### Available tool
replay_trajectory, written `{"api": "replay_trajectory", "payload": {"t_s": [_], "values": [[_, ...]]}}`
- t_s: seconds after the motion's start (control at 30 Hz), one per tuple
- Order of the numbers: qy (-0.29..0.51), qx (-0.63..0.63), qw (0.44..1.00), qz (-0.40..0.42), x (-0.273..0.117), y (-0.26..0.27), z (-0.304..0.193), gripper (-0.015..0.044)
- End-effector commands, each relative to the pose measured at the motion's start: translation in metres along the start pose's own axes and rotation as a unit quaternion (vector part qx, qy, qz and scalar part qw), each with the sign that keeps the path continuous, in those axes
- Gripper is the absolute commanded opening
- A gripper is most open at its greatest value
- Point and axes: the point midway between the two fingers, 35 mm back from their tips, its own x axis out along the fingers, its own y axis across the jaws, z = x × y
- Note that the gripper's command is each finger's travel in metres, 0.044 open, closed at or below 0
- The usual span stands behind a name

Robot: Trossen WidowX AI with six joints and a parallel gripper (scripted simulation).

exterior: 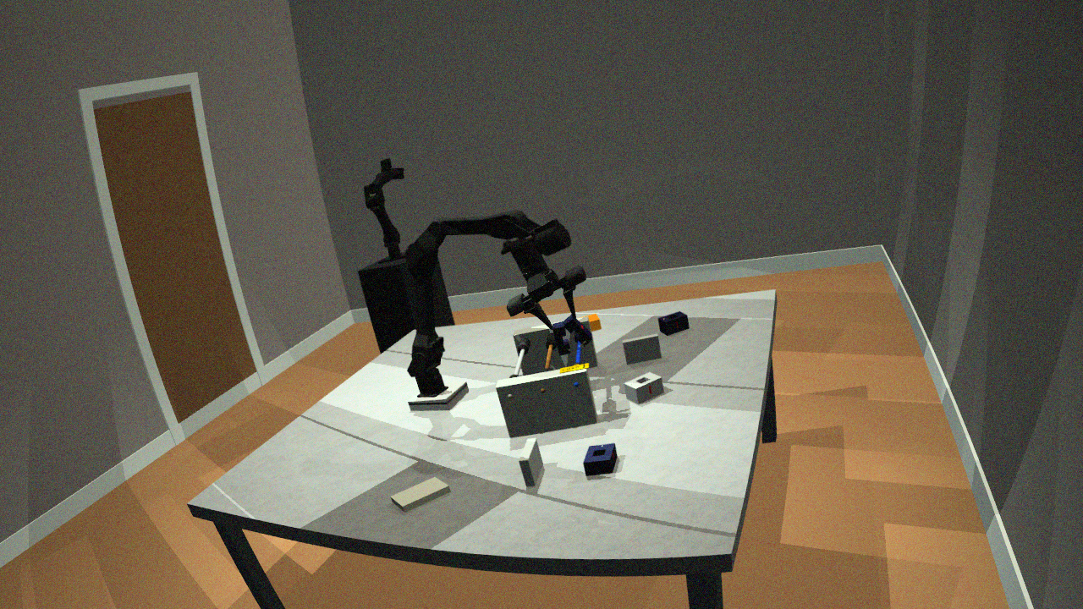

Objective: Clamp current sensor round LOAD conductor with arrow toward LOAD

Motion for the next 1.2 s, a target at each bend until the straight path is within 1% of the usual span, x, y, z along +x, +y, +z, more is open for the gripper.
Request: {"api": "replay_trajectory", "payload": {"t_s": [0.0,0.87,1.17], "values": [[0.003,0.005,1.0,-0.001,0.008,0.0,-0.001,0.0],[0.004,0.005,1.0,-0.001,0.05,-0.001,-0.002,0.0],[0.002,0.001,1.0,0.0,0.046,0.0,-0.001,0.0]]}}
